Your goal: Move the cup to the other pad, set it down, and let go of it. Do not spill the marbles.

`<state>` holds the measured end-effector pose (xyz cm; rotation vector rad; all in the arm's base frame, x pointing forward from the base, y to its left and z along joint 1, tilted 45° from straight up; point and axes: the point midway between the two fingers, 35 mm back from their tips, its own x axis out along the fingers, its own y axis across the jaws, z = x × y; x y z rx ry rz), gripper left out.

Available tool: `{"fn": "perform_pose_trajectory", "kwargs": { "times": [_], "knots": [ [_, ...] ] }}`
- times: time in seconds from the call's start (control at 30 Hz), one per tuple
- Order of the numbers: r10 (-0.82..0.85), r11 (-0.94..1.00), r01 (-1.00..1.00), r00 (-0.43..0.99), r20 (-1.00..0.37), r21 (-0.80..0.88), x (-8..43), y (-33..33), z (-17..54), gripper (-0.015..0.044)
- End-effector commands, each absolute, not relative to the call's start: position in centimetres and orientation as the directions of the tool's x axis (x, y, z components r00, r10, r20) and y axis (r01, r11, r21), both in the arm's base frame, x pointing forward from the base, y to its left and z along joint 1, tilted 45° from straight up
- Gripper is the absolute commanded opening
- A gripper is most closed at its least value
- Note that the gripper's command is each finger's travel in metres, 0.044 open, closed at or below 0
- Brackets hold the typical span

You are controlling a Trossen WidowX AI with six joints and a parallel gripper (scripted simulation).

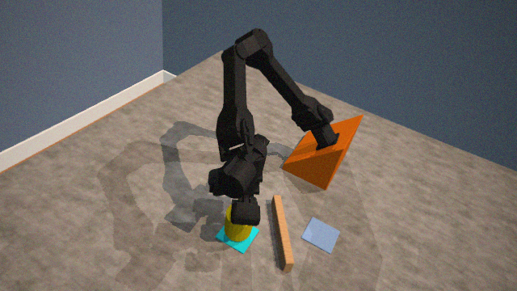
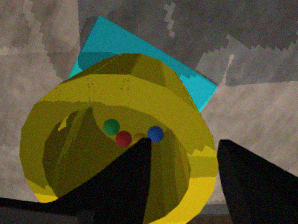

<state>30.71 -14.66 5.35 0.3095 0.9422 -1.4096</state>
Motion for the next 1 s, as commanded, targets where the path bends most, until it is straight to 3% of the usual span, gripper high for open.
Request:
{"fn": "perform_pose_trajectory", "kwargs": {
  "times": [0.0,0.83,0.97],
  "knots": [
    [-0.695,0.193,0.925,-0.108,-0.71,-0.329,31.0,-14.2,5.9,0.0146],
    [-0.698,0.196,0.922,-0.109,-0.708,-0.334,31.2,-11.3,8.3,0.0146],
    [-0.7,0.197,0.918,-0.115,-0.705,-0.345,31.1,-11.6,8.0,0.0251]
  ]
}}
